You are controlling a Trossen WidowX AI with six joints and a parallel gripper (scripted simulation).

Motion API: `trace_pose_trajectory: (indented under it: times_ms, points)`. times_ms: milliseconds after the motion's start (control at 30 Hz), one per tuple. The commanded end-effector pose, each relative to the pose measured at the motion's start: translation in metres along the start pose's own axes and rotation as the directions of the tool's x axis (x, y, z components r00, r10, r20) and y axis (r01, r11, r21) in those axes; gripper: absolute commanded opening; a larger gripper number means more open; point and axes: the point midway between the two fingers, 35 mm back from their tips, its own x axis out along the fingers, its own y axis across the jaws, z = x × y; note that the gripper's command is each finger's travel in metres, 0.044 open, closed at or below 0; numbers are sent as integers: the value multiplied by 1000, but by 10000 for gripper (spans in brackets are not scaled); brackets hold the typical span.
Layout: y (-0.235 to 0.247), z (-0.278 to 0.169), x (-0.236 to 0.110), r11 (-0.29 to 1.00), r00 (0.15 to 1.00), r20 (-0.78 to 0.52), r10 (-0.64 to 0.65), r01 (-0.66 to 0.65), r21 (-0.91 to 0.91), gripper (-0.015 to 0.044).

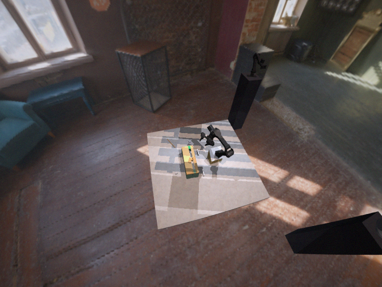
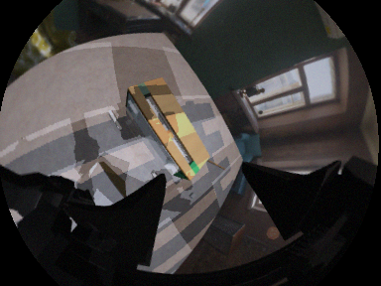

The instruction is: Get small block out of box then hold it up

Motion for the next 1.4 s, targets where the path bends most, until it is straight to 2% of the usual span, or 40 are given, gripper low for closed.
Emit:
trace_pose_trajectory:
  times_ms: [0, 167, 367, 633, 1367]
  points:
    - [0, 0, 2, 1000, 1000, -4, 7, -7, -5, 400]
    - [9, 12, 51, 975, 978, -115, 172, -186, -121, 400]
    - [30, 28, 118, 884, 896, -283, 343, -410, -226, 400]
    - [77, 46, 196, 706, 747, -514, 422, -627, -330, 400]
    - [94, 45, 222, 690, 734, -533, 420, -640, -339, 400]
